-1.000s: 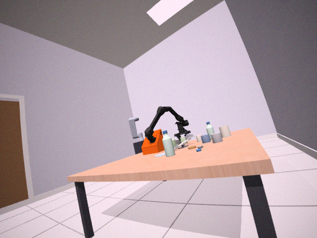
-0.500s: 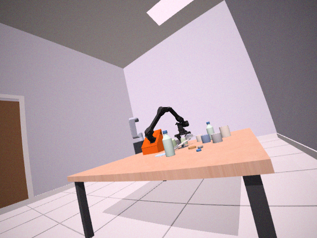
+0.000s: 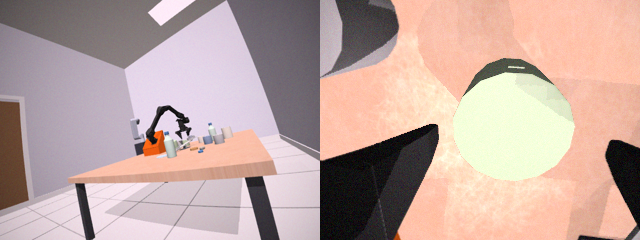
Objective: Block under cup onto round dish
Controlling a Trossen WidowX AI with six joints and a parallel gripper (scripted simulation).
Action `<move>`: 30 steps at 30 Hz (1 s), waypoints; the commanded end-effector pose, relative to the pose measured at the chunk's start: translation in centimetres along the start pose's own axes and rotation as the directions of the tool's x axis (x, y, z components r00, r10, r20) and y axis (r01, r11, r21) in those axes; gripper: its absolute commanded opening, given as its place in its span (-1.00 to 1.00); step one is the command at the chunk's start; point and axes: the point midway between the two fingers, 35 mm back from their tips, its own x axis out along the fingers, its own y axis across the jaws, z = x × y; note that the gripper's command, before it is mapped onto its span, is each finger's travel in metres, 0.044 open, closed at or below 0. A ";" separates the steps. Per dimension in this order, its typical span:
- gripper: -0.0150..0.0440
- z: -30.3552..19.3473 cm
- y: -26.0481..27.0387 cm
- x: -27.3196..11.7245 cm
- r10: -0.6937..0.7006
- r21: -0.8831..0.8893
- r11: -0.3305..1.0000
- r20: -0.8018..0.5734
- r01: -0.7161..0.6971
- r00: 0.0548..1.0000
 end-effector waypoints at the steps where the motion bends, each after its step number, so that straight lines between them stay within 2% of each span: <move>1: 0.91 -0.3 0.0 -0.4 0.012 0.002 1.000 -0.010 -0.012 1.000; 7: 0.39 -4.4 -7.8 -3.8 0.010 0.024 1.000 -0.008 -0.010 1.000; 12: 0.39 -8.3 -12.5 -5.4 0.008 0.040 0.999 -0.017 -0.008 1.000; 30: 0.39 -8.4 -12.7 -3.6 0.008 0.041 0.999 -0.018 -0.007 1.000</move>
